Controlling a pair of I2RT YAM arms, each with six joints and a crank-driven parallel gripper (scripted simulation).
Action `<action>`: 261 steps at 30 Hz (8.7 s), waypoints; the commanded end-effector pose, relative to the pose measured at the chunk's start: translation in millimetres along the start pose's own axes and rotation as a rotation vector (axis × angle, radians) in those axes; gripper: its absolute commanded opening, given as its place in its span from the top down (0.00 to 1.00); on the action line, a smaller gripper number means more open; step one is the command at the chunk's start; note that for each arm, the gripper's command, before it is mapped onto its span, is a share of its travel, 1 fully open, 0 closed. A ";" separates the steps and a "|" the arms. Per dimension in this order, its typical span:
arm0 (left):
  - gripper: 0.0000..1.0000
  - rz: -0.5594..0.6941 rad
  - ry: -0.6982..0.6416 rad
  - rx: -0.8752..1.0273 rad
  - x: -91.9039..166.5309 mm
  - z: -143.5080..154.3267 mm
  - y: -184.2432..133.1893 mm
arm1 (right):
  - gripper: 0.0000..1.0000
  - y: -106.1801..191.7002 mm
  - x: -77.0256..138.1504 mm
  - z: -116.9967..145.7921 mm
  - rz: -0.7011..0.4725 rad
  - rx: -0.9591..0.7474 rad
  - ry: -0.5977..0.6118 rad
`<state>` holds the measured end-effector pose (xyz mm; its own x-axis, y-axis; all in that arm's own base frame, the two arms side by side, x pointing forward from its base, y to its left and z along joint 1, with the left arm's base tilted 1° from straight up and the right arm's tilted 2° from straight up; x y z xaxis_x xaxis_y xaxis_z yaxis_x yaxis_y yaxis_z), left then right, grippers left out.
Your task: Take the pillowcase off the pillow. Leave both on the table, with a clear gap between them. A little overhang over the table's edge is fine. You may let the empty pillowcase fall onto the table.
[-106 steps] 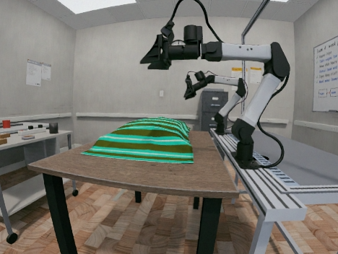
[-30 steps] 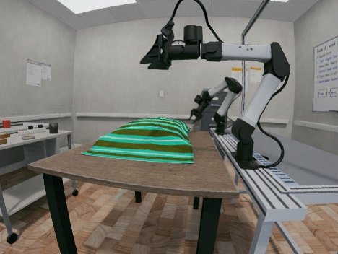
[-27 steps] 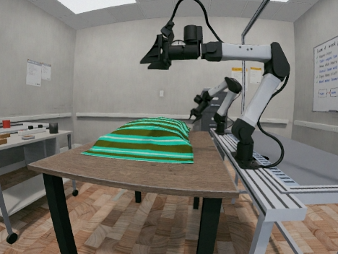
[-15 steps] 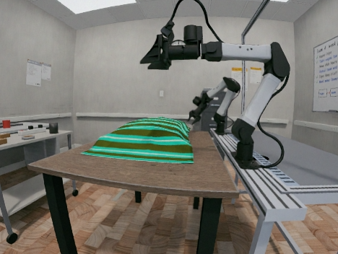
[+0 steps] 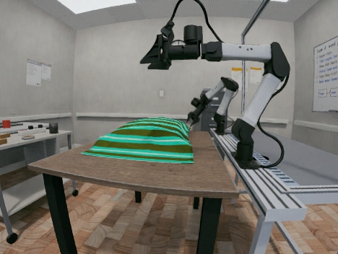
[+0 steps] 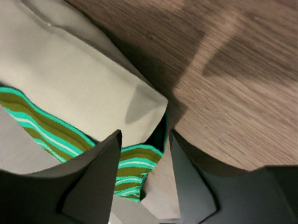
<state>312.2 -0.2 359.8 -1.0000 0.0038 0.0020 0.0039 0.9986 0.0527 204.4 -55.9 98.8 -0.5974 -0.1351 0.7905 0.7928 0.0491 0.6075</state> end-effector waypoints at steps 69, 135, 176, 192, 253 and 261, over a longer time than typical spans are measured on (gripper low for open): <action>0.00 -0.008 -0.016 0.008 0.0 -8.9 1.0 | 0.96 7.0 -27.6 -6.4 -0.029 0.005 -0.032; 0.00 -0.008 -0.016 0.008 0.0 -8.9 1.0 | 0.99 35.7 3.0 -9.8 -0.058 0.020 -0.052; 0.00 -0.008 -0.016 0.008 0.0 -8.9 1.0 | 0.99 44.0 15.7 -32.6 -0.052 0.029 -0.050; 0.00 -0.008 -0.016 0.008 0.0 -8.9 1.0 | 0.99 38.8 20.5 -72.3 -0.044 0.027 -0.054; 0.00 -0.008 -0.016 0.008 0.0 -8.9 1.0 | 0.99 44.9 34.7 -130.9 -0.070 0.032 -0.091; 0.00 -0.008 -0.016 0.008 0.0 -8.9 1.0 | 0.99 36.0 29.1 -124.9 -0.053 0.011 -0.066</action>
<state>312.2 -0.2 359.8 -1.0000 0.0038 0.0020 0.0039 0.9986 0.0527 226.9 -178.6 124.0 -0.6149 -0.1018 0.7820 0.7831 0.0376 0.6207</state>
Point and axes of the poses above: on each arm, the point where the finger pads meet when closed, its own x axis back along the fingers, its own y axis across the jaws, z = x × y, the point moved 7 cm from there along x, back along the fingers, and after that the axes turned 3 degrees about -x, right-handed, at the moved point
